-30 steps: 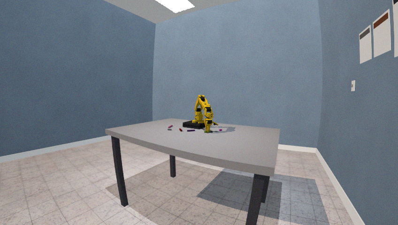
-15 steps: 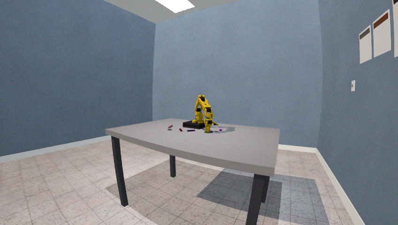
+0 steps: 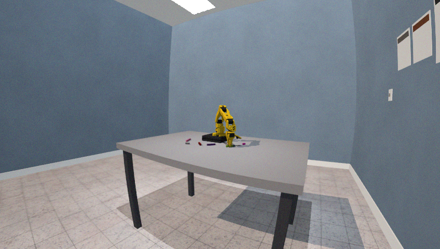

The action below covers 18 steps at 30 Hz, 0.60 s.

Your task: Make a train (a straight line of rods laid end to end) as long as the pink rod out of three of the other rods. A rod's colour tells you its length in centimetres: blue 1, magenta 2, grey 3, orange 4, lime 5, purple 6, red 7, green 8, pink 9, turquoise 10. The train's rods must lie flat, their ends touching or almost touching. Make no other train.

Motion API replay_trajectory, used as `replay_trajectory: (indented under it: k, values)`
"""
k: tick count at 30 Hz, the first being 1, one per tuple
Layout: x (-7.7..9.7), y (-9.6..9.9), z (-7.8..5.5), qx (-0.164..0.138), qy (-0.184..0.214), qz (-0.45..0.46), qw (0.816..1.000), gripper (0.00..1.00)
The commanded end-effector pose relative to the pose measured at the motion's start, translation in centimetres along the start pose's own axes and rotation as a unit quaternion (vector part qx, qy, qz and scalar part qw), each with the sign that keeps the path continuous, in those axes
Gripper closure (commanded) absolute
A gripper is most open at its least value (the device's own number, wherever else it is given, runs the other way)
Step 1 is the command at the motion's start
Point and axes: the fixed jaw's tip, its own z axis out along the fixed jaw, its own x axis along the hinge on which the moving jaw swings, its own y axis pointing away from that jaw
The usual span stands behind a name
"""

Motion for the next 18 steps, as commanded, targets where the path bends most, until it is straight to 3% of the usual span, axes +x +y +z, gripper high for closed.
replay_trajectory:
  k: [1, 18]
  values:
    - [-0.10, 0.14, 0.34, -0.004, -0.001, 0.002, 1.000, 1.00]
    - [-0.20, 0.25, 0.34, -0.004, -0.001, 0.002, 1.000, 1.00]
